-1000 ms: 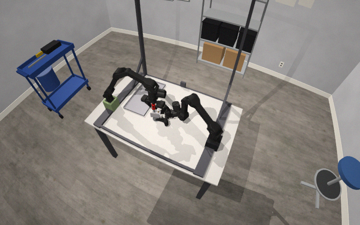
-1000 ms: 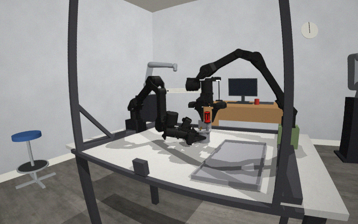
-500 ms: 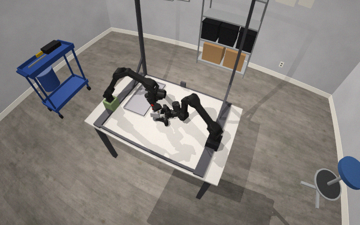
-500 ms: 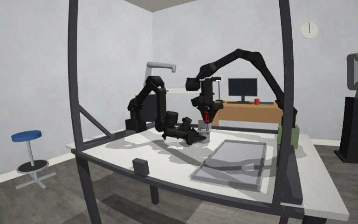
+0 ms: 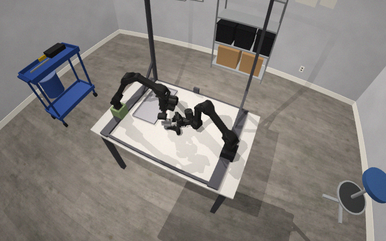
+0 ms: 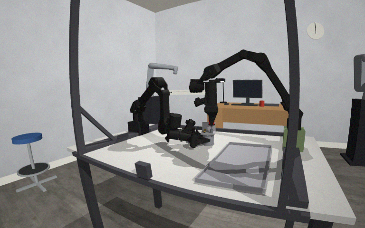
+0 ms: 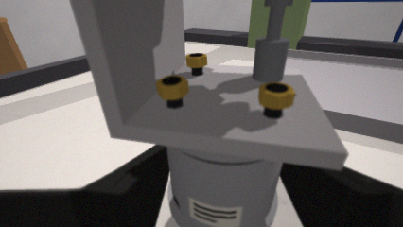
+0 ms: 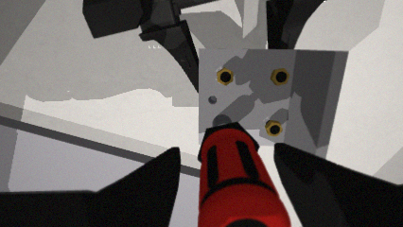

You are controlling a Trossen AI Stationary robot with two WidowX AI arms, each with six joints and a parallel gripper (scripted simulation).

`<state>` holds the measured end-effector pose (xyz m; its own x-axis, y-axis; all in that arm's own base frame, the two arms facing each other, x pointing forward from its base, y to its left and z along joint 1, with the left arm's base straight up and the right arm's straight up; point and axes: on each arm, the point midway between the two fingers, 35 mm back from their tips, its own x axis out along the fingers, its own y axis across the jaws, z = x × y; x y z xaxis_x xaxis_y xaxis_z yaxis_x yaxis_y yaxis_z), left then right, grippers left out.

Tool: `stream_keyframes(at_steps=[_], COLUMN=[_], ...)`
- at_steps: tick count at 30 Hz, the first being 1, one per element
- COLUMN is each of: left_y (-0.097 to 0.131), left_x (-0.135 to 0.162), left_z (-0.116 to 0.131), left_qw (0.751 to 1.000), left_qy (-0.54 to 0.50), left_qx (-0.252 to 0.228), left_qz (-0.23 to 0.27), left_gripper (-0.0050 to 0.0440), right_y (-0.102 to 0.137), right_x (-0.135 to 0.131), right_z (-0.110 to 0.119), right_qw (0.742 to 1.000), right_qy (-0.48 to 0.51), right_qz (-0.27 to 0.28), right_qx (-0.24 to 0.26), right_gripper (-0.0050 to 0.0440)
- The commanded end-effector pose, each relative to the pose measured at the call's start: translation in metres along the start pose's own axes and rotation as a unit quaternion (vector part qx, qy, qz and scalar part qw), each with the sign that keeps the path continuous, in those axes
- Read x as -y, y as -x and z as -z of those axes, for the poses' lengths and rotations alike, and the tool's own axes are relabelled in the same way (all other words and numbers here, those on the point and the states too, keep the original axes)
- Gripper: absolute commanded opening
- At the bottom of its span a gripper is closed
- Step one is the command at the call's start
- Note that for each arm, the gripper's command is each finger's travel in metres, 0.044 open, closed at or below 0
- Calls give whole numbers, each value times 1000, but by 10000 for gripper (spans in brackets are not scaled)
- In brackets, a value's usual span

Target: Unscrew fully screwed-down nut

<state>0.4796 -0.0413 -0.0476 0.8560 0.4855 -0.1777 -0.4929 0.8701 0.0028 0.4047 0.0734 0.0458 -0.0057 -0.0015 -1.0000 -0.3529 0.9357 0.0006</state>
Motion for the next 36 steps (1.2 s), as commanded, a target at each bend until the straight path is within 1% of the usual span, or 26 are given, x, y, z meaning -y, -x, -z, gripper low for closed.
stream_keyframes(at_steps=[1, 3, 8, 12, 15, 16, 18, 20, 27, 33, 35, 36], left_y=[-3, -3, -3, -3, -3, -3, -3, -3, -3, -3, -3, -3], left_x=[4, 4, 4, 4, 4, 4, 4, 4, 4, 4, 4, 4], left_z=[-16, -16, -16, -16, -16, -16, -16, -16, -16, -16, -16, -16], left_qw=[1000, 1000, 1000, 1000, 1000, 1000, 1000, 1000, 1000, 1000, 1000, 1000], left_qy=[13, 13, 13, 13, 13, 13, 13, 13, 13, 13, 13, 13], left_qx=[14, 14, 14, 14, 14, 14, 14, 14, 14, 14, 14, 14], left_qz=[1, 1, 1, 1, 1, 1, 1, 1, 1, 1, 1, 1], left_gripper=[245, 245, 245, 245, 245, 245, 245, 245, 245, 245, 245, 245], right_y=[13, 13, 13, 13, 13, 13, 13, 13, 13, 12, 12, 12], right_x=[0, -1, -1, -1, -1, 0, 0, 0, -1, 0, 0, -1], right_z=[-7, -7, -7, -7, -7, -7, -7, -7, -7, -7, -7, -7], right_qw=[998, 992, 974, 951, 930, 922, 922, 895, 819, 741, 741, 715], right_qy=[-56, -122, -226, -308, -367, -387, -387, -446, -573, -671, -671, -699], right_qz=[2, 1, -1, -3, -4, -4, -4, -5, -8, -10, -10, -10], right_qx=[19, 19, 20, 20, 19, 19, 19, 19, 18, 16, 16, 16], right_gripper=[250, 250, 250, 250, 250, 250, 250, 250, 250, 250, 250, 250])
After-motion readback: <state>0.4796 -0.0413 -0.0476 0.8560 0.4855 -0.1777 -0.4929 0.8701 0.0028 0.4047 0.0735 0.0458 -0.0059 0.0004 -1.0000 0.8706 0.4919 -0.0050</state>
